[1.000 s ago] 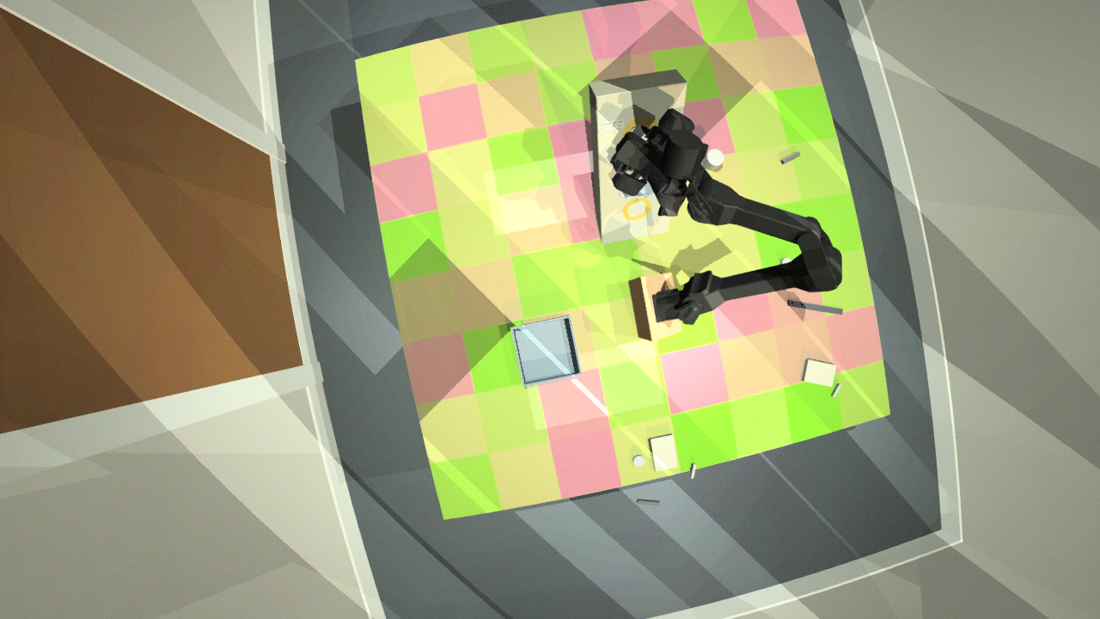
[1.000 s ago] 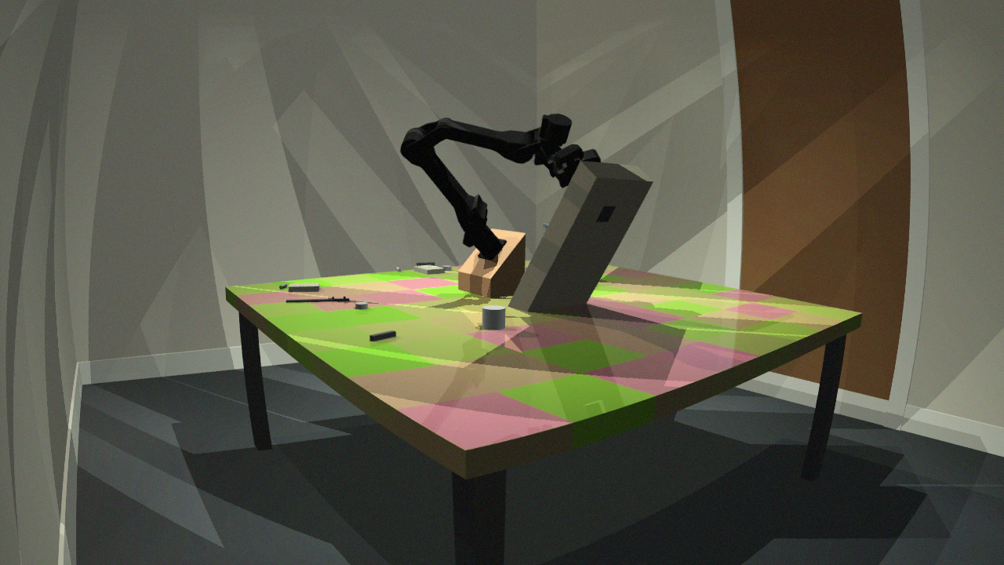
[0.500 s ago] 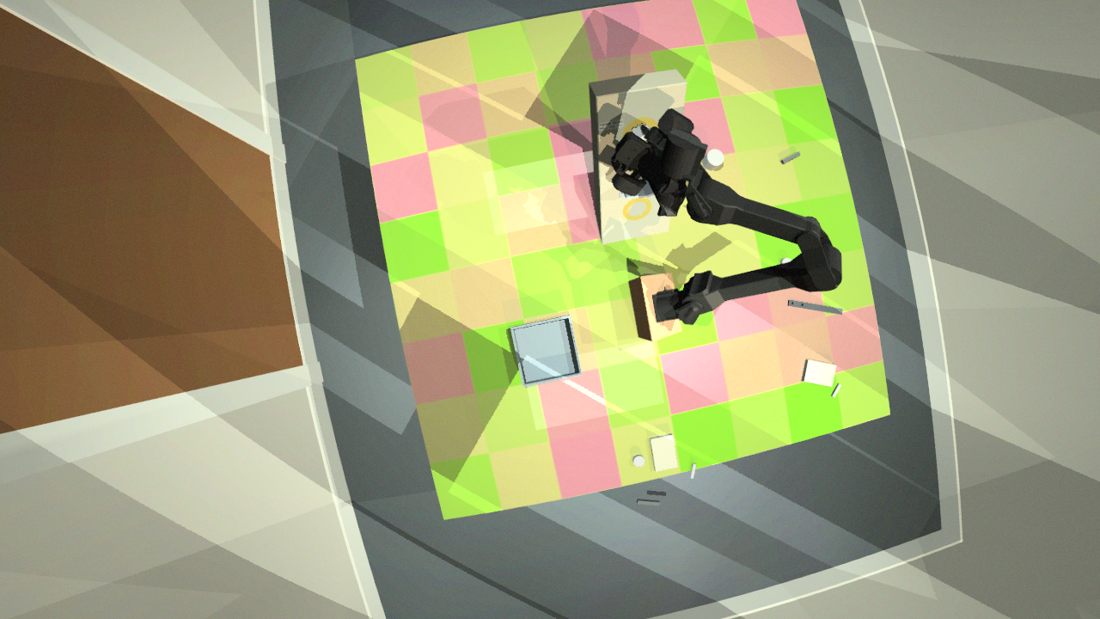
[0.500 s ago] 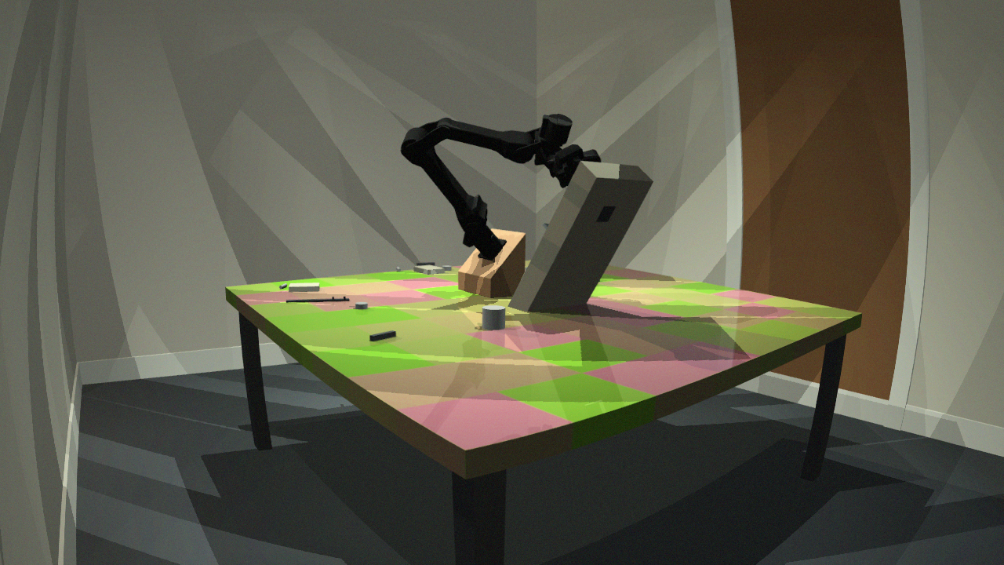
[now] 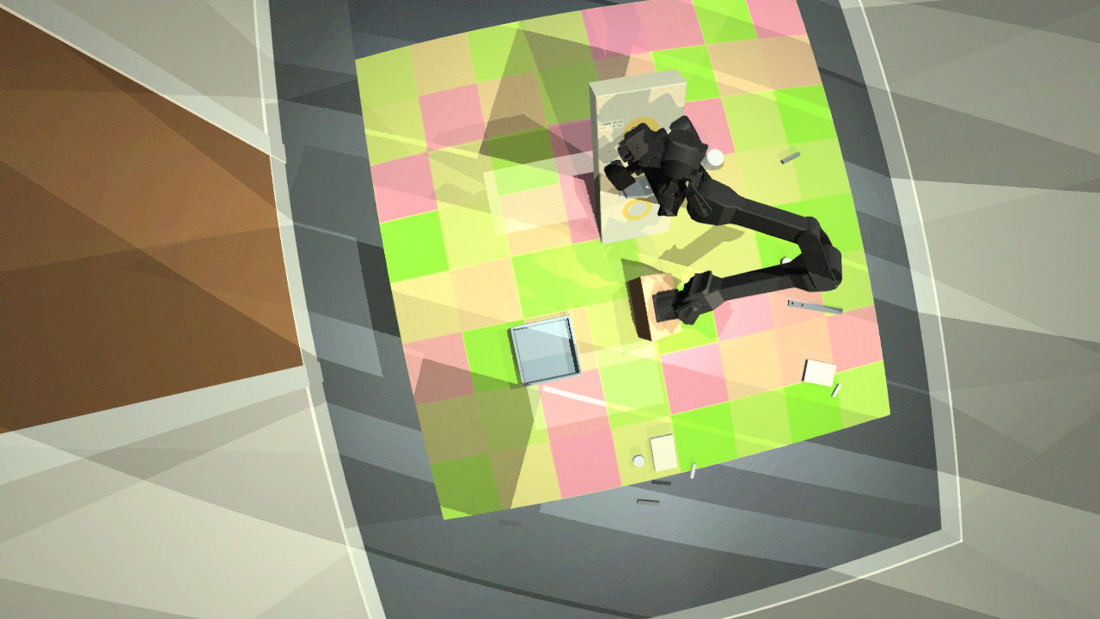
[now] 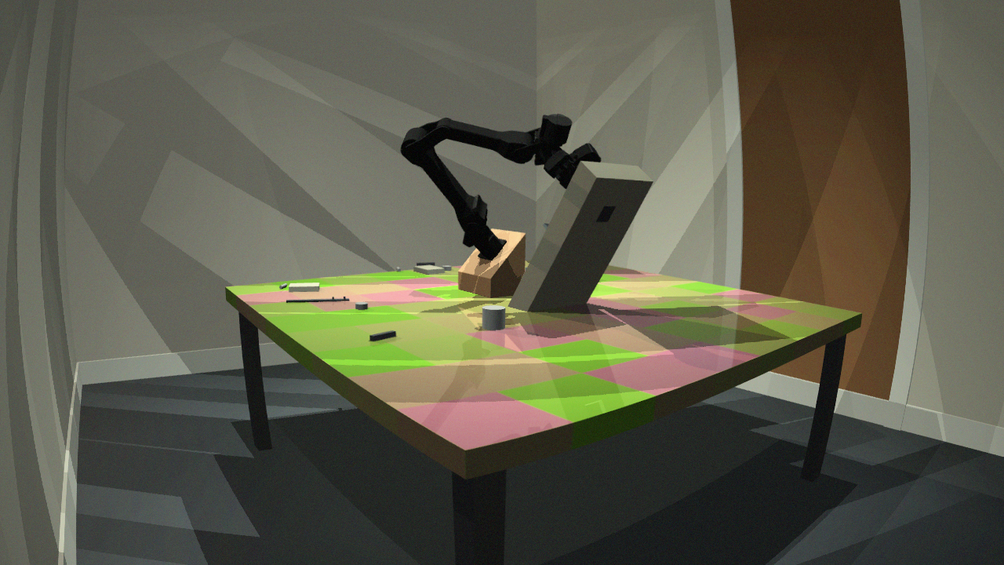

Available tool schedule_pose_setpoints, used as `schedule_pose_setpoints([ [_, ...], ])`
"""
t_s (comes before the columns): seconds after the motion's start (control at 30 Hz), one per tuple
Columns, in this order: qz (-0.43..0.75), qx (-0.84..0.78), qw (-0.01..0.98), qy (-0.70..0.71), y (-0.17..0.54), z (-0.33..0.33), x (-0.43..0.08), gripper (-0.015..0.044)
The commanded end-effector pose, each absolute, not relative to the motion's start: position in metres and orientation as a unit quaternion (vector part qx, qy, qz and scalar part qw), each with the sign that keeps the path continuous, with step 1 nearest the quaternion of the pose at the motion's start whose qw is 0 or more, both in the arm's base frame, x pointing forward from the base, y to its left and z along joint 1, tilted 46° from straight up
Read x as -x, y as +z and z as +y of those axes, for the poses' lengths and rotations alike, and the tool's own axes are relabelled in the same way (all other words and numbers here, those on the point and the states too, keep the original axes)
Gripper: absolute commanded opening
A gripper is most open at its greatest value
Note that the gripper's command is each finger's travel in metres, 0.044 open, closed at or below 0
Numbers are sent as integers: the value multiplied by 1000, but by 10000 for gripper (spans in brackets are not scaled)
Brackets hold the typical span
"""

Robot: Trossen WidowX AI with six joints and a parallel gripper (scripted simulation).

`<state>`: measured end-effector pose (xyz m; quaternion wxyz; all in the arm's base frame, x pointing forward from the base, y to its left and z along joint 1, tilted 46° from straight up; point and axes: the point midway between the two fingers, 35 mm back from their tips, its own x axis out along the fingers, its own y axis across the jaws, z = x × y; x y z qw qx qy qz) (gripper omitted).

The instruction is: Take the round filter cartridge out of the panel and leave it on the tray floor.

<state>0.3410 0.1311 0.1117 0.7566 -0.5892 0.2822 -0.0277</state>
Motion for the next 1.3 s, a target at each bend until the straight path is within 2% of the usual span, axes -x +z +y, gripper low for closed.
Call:
schedule_pose_setpoints([
  [0.0, 283, 515, 807, -52, 109, 127, -346, 0],
  [0.63, 251, 225, 931, -141, 109, 127, -345, 0],
  [1.27, 193, -85, 954, -214, 109, 128, -344, 0],
])
